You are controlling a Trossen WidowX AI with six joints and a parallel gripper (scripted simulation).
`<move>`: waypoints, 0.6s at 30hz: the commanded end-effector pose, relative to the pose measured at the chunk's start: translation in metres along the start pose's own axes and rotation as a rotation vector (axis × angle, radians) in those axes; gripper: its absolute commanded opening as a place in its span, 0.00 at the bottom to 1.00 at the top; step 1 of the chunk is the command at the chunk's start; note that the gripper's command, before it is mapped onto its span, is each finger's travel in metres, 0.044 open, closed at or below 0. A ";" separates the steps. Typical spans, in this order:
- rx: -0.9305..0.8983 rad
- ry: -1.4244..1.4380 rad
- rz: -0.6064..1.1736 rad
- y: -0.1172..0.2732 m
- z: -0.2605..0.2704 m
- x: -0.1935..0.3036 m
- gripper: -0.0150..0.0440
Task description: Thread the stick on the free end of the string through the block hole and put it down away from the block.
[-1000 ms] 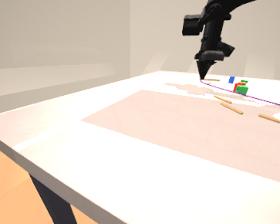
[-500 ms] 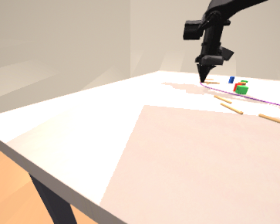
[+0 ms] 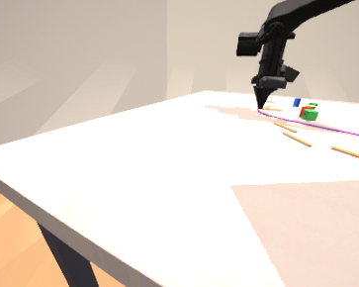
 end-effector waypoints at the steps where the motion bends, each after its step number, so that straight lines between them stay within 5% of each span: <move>1: 0.004 0.005 0.003 -0.004 0.004 -0.003 0.25; 18: 0.004 0.005 0.003 -0.010 0.010 -0.014 0.25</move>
Point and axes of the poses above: the point midway between the two fingers, 35 mm back from their tips, its own y axis back along the fingers, its own z axis across the jaws, x = y × z, the point moved 1 cm from there along y, back along the fingers, and after that the axes turned 2 degrees about y, right-handed, at the moved point
